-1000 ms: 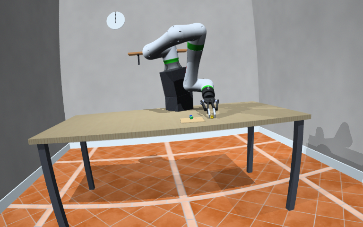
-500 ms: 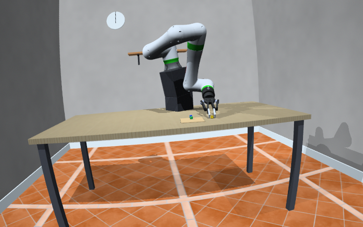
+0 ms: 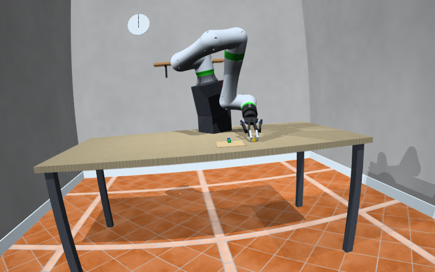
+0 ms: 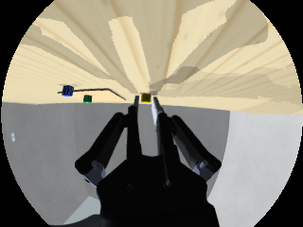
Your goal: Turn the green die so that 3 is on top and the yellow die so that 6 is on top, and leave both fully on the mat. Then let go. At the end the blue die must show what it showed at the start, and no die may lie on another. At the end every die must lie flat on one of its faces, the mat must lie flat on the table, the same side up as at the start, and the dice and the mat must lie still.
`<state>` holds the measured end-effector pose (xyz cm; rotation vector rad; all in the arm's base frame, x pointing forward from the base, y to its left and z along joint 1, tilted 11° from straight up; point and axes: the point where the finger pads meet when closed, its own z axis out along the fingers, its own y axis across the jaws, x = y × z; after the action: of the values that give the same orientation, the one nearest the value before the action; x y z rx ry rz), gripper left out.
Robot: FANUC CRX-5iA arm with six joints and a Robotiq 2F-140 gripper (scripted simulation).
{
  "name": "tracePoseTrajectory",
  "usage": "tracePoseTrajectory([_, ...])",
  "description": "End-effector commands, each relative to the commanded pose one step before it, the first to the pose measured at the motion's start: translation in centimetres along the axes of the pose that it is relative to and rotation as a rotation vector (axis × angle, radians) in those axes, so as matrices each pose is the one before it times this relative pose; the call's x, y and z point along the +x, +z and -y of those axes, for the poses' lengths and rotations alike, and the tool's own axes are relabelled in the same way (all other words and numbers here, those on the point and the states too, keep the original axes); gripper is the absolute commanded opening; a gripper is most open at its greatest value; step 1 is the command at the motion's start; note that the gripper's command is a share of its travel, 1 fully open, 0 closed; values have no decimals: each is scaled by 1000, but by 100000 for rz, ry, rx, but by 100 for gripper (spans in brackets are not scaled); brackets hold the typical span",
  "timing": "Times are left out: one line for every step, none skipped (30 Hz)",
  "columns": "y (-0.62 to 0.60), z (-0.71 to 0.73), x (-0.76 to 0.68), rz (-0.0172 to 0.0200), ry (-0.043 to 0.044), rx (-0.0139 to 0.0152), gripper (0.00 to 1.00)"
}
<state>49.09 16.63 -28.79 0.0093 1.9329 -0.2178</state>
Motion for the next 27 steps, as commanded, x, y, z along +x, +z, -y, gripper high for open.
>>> tracePoseTrajectory([-6,-4,-4,-3,12,-3,19])
tracePoseTrajectory([0,0,0,0,0,0,19])
tracePoseTrajectory([0,0,0,0,0,0,19])
tracePoseTrajectory([0,0,0,0,0,0,19])
tracePoseTrajectory([0,0,0,0,0,0,19])
tracePoseTrajectory([0,0,0,0,0,0,19])
tracePoseTrajectory([0,0,0,0,0,0,19])
tracePoseTrajectory([0,0,0,0,0,0,19])
tracePoseTrajectory([0,0,0,0,0,0,19])
tracePoseTrajectory([0,0,0,0,0,0,19])
tracePoseTrajectory([0,0,0,0,0,0,19])
tracePoseTrajectory([-4,0,0,0,0,0,19])
tracePoseTrajectory([-26,0,0,-1,0,0,19])
tracePoseTrajectory([-64,-1,0,-1,0,0,19])
tracePoseTrajectory([-114,-1,0,-1,0,0,19])
tracePoseTrajectory([-170,0,0,1,0,0,19])
tracePoseTrajectory([-224,0,0,0,0,0,19])
tracePoseTrajectory([0,0,0,0,0,0,19])
tracePoseTrajectory([0,0,0,0,0,0,19])
tracePoseTrajectory([-275,0,0,0,0,0,19])
tracePoseTrajectory([-319,0,0,-1,0,0,19])
tracePoseTrajectory([-354,1,-1,2,-1,0,19])
tracePoseTrajectory([-376,0,0,0,0,0,19])
tracePoseTrajectory([-388,-1,1,-2,0,0,19])
tracePoseTrajectory([-389,0,0,0,0,0,19])
tracePoseTrajectory([-380,1,0,1,0,0,19])
tracePoseTrajectory([-361,0,0,1,0,0,19])
